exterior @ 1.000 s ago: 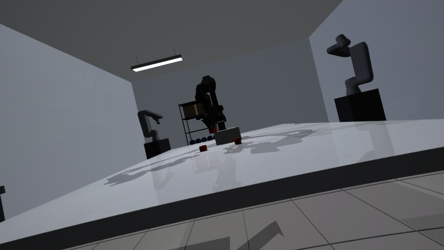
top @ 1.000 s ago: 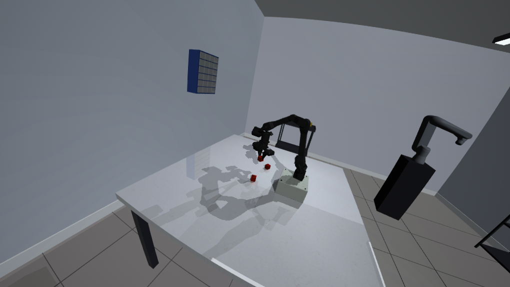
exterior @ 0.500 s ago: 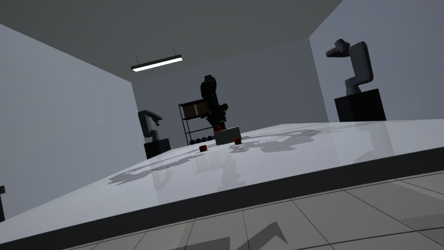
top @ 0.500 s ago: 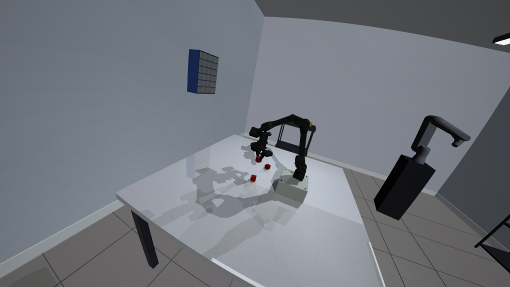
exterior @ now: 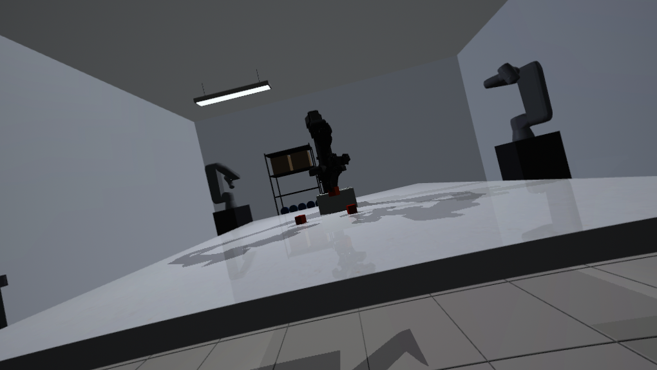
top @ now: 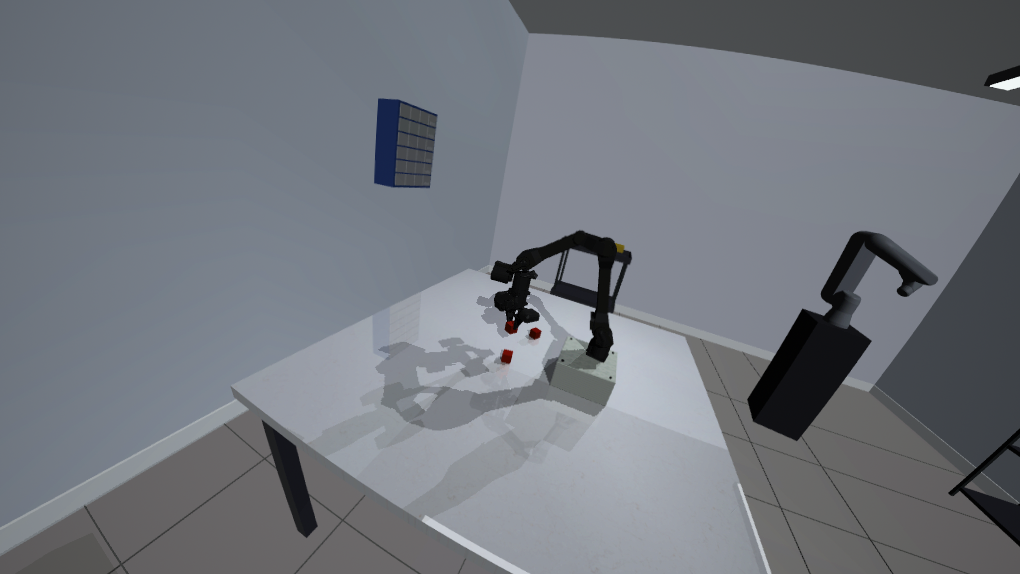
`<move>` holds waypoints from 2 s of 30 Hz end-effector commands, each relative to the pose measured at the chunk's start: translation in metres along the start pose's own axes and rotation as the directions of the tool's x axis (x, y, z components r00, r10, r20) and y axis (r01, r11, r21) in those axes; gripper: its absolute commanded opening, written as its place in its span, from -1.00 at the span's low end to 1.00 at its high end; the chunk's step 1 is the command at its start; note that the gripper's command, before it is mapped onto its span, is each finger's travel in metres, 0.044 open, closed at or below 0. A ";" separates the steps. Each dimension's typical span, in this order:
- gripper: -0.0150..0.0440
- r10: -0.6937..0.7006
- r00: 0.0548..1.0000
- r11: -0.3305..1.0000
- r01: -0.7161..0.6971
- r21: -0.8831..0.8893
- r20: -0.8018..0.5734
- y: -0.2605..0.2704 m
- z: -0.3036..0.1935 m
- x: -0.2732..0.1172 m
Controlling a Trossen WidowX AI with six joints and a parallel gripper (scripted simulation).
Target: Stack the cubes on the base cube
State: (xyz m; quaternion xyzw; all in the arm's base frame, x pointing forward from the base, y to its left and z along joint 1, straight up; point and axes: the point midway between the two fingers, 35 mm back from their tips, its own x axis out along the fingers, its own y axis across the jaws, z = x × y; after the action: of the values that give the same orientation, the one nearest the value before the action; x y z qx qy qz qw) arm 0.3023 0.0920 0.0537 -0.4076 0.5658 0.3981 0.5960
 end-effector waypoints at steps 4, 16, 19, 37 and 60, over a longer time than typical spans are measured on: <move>-0.14 0.012 1.000 1.000 -0.012 0.017 -0.001 0.016 0.018 0.010; -0.14 0.012 1.000 0.998 -0.012 0.056 0.002 0.040 0.046 0.020; -0.14 0.010 1.000 0.997 -0.010 0.071 0.003 0.045 0.052 0.022; -0.14 0.010 1.000 0.997 -0.010 0.075 0.003 0.046 0.053 0.035; -0.14 0.010 1.000 0.997 -0.010 0.074 0.003 0.047 0.053 0.051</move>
State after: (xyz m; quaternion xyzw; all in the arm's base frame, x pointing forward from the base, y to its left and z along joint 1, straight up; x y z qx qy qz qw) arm 0.2801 0.1589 0.0034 -0.3828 0.5804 0.3807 0.6097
